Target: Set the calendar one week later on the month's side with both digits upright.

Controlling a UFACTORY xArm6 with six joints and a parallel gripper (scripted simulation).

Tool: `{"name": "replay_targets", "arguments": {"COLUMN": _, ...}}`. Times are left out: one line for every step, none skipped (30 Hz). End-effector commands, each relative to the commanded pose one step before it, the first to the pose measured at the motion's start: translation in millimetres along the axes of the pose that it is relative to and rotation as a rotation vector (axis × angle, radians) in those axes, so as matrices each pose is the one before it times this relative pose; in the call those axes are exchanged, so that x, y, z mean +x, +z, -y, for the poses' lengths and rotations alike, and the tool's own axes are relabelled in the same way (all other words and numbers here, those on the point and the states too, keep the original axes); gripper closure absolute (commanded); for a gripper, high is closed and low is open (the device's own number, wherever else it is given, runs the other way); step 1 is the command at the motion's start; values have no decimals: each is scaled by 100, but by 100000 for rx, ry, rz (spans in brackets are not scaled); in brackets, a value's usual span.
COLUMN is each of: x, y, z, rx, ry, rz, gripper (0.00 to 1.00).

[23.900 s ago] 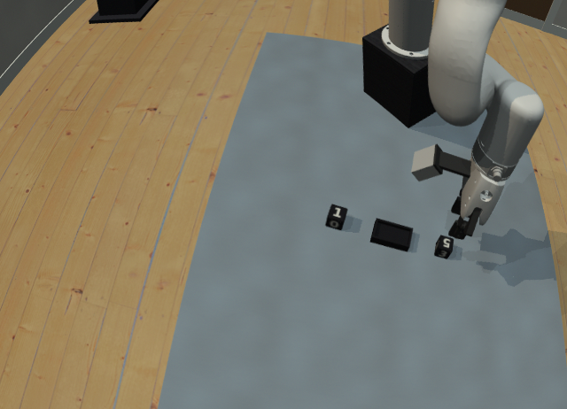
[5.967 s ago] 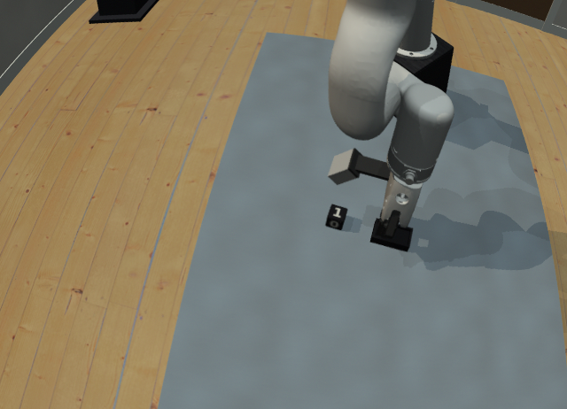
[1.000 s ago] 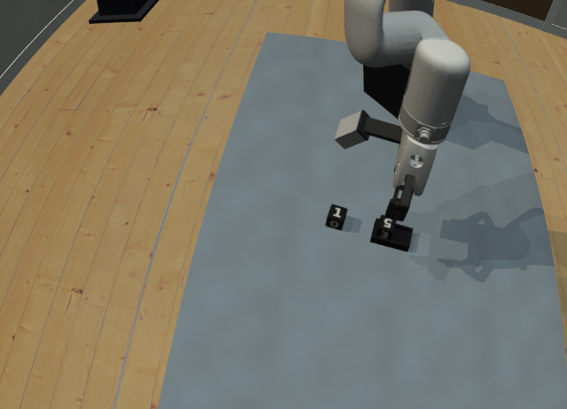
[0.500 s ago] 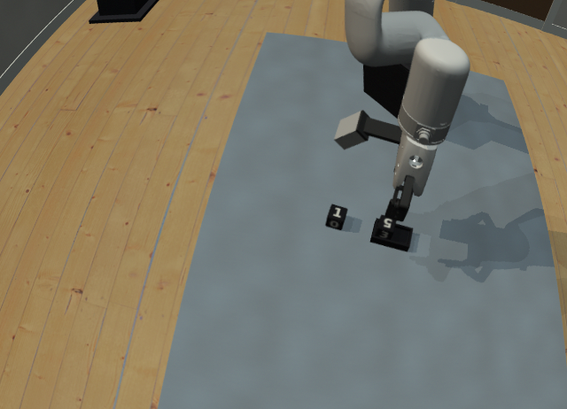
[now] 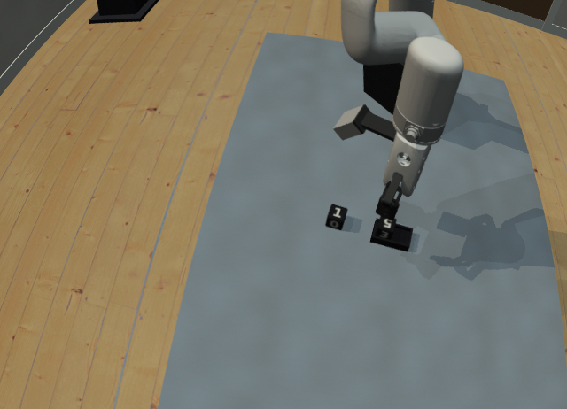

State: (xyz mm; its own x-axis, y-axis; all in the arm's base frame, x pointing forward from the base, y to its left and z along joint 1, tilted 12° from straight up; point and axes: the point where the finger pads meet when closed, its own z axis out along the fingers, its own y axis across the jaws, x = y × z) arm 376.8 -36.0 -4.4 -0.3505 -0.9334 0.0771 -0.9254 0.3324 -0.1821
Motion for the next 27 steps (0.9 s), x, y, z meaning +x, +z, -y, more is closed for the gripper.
{"name": "replay_targets", "arguments": {"x": 371, "y": 34, "z": 254, "rx": 1184, "ry": 15664, "rz": -436, "gripper": 0}}
{"name": "replay_targets", "arguments": {"x": 93, "y": 25, "z": 46, "rx": -6, "ry": 3616, "rz": 1, "gripper": 0}}
{"name": "replay_targets", "arguments": {"x": 51, "y": 14, "z": 28, "rx": -3, "ry": 2028, "rz": 0, "gripper": 0}}
{"name": "replay_targets", "arguments": {"x": 71, "y": 20, "z": 40, "rx": -5, "ry": 2834, "rz": 0, "gripper": 0}}
{"name": "replay_targets", "arguments": {"x": 69, "y": 20, "z": 41, "rx": -5, "ry": 2810, "rz": 0, "gripper": 0}}
{"name": "replay_targets", "arguments": {"x": 10, "y": 3, "z": 6, "rx": -1, "ry": 401, "rz": 0, "gripper": 0}}
{"name": "replay_targets", "arguments": {"x": 129, "y": 37, "z": 82, "rx": -9, "ry": 5325, "rz": 0, "gripper": 0}}
{"name": "replay_targets", "arguments": {"x": 26, "y": 8, "z": 18, "rx": -2, "ry": 1105, "rz": 0, "gripper": 0}}
{"name": "replay_targets", "arguments": {"x": 99, "y": 29, "z": 71, "rx": -7, "ry": 4249, "rz": 0, "gripper": 0}}
{"name": "replay_targets", "arguments": {"x": 58, "y": 18, "z": 45, "rx": -4, "ry": 2549, "rz": 0, "gripper": 0}}
{"name": "replay_targets", "arguments": {"x": 62, "y": 19, "z": 51, "rx": -4, "ry": 2791, "rz": 0, "gripper": 0}}
{"name": "replay_targets", "arguments": {"x": 61, "y": 19, "z": 53, "rx": -4, "ry": 2789, "rz": 0, "gripper": 0}}
{"name": "replay_targets", "arguments": {"x": 33, "y": 11, "z": 30, "rx": -2, "ry": 1565, "rz": 0, "gripper": 0}}
{"name": "replay_targets", "arguments": {"x": 0, "y": 0, "z": 0, "rx": 0, "ry": 0, "rz": 0, "gripper": 0}}
{"name": "replay_targets", "arguments": {"x": 0, "y": 0, "z": 0, "rx": 0, "ry": 0, "rz": 0, "gripper": 0}}
{"name": "replay_targets", "arguments": {"x": 157, "y": 51, "z": 147, "rx": -10, "ry": 7470, "rz": -2, "gripper": 0}}
{"name": "replay_targets", "arguments": {"x": 74, "y": 26, "z": 79, "rx": -5, "ry": 3763, "rz": -1, "gripper": 0}}
{"name": "replay_targets", "arguments": {"x": 41, "y": 15, "z": 48, "rx": -3, "ry": 2191, "rz": -1, "gripper": 0}}
{"name": "replay_targets", "arguments": {"x": 34, "y": 12, "z": 40, "rx": -2, "ry": 1815, "rz": -1, "gripper": 0}}
{"name": "replay_targets", "arguments": {"x": 61, "y": 23, "z": 76, "rx": -4, "ry": 3393, "rz": -1, "gripper": 0}}
{"name": "replay_targets", "arguments": {"x": 48, "y": 19, "z": 64, "rx": -3, "ry": 2761, "rz": -1, "gripper": 0}}
{"name": "replay_targets", "arguments": {"x": 32, "y": 13, "z": 44, "rx": -2, "ry": 1889, "rz": -1, "gripper": 0}}
{"name": "replay_targets", "arguments": {"x": 60, "y": 25, "z": 86, "rx": -4, "ry": 3626, "rz": -1, "gripper": 0}}
{"name": "replay_targets", "arguments": {"x": 43, "y": 19, "z": 67, "rx": -3, "ry": 2768, "rz": -1, "gripper": 0}}
{"name": "replay_targets", "arguments": {"x": 28, "y": 13, "z": 47, "rx": -2, "ry": 1894, "rz": -1, "gripper": 0}}
{"name": "replay_targets", "arguments": {"x": 52, "y": 24, "z": 90, "rx": -3, "ry": 3587, "rz": -1, "gripper": 0}}
{"name": "replay_targets", "arguments": {"x": 37, "y": 18, "z": 68, "rx": -2, "ry": 2688, "rz": -1, "gripper": 0}}
